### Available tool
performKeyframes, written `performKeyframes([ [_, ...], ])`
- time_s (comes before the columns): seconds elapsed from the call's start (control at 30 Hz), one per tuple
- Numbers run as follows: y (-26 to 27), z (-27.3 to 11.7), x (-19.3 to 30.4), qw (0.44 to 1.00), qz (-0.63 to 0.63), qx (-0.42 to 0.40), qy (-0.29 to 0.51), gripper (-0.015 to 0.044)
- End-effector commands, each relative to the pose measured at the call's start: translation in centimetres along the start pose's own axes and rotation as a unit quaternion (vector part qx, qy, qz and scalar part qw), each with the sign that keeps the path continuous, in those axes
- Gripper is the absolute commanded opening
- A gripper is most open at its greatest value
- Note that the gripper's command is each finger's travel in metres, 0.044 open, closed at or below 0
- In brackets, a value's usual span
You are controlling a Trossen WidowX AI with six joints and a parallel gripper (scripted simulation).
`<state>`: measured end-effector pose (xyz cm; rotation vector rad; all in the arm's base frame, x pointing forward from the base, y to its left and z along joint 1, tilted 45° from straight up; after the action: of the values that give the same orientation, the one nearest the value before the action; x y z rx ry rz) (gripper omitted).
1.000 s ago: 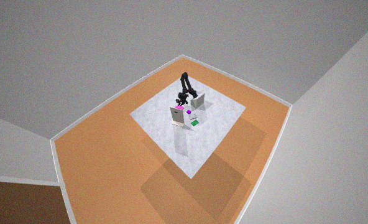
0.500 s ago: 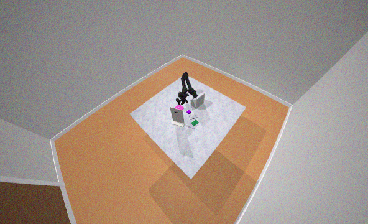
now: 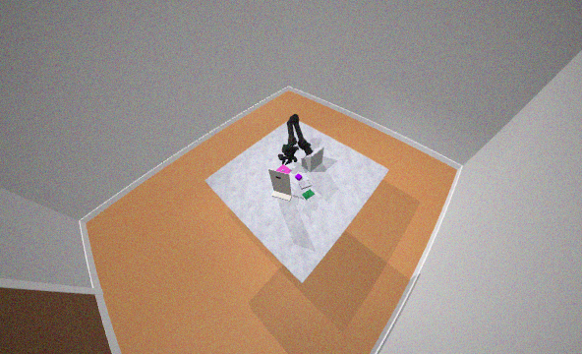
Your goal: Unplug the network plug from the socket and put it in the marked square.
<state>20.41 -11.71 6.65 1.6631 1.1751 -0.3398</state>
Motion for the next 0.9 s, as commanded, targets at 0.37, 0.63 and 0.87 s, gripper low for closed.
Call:
performKeyframes([
  [0.37, 0.8, -1.3, -0.6, 1.000, 0.004, -0.009, -0.004, 0.0156],
  [0.63, 0.8, -1.7, -0.5, 1.000, -0.002, -0.005, -0.003, 0.0156],
  [0.87, 1.7, -2.9, -0.1, 1.000, 0.000, 0.000, 0.004, 0.0156],
])
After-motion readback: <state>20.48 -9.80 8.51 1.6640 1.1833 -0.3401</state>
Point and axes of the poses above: the point midway between the two fingers, 35 mm back from their tips, its own z axis out along the fingers, its own y axis across the jaws, x = y × z, the point moved 1 cm from there along -z, back along the fingers, and after that the axes turned 5 degrees about -z, right-handed, at the moved point
